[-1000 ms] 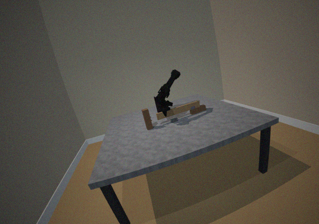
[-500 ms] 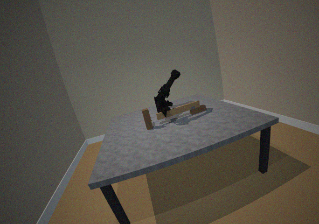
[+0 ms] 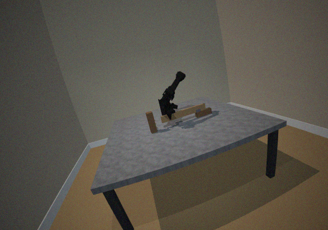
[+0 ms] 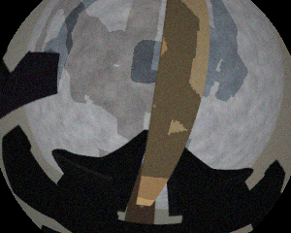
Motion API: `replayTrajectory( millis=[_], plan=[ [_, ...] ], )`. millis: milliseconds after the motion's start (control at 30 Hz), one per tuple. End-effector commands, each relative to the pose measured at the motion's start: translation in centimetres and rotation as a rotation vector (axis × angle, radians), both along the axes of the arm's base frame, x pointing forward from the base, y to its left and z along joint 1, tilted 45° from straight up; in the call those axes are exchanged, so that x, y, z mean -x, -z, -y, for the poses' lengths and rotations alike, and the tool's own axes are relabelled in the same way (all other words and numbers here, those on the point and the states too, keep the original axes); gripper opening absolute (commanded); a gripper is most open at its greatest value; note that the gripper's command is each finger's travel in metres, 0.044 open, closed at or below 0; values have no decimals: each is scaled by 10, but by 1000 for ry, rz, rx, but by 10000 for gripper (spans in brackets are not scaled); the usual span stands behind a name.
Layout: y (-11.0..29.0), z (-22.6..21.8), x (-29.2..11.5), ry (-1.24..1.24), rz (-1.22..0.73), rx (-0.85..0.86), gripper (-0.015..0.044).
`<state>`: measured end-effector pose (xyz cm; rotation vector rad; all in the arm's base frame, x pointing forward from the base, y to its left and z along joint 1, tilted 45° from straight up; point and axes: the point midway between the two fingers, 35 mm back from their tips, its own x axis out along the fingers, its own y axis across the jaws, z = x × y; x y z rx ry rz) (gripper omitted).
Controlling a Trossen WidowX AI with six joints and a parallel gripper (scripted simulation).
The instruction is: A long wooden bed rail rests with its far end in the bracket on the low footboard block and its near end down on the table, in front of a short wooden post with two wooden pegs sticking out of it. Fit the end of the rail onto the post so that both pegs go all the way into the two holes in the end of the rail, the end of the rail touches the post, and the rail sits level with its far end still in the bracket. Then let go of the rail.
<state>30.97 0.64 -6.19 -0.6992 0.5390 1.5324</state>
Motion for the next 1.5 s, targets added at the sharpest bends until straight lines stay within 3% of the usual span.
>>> replayTrajectory(
  millis=[0,1467],
  plan=[
    [-4,1,-2,4,7,0,0],
    [-2,-3,-2,4,7,0,0]
  ],
)
